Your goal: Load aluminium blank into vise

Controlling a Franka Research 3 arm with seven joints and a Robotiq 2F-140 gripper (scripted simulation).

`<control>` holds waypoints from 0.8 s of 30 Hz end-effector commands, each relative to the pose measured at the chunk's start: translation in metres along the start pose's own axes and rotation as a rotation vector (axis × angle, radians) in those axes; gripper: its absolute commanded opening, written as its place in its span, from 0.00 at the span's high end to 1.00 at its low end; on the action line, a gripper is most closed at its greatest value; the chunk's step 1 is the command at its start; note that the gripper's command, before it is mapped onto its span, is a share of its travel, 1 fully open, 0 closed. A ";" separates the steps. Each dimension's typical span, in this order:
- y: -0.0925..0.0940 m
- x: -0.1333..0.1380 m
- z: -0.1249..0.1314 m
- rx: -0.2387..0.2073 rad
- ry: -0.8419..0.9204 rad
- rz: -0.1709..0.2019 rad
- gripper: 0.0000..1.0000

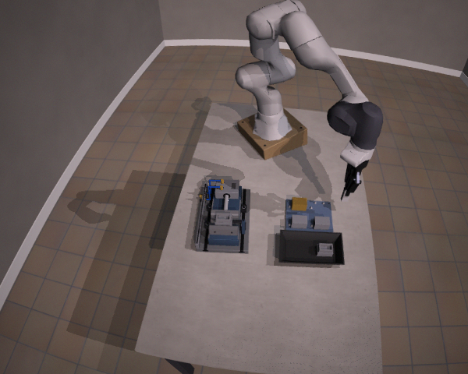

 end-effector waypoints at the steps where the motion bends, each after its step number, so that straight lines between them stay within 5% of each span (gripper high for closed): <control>1: 0.007 0.001 0.000 0.001 0.002 0.002 1.00; 24: 0.055 0.001 0.000 0.001 0.002 0.002 1.00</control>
Point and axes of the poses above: the point where the finger pads meet when closed, its own y axis back along the fingers, its own x axis across the jaws, z = x × y, the point moved 8 cm from there along y, back along the fingers, and after that the axes turned 8 degrees about -y, right-handed, at the moved point
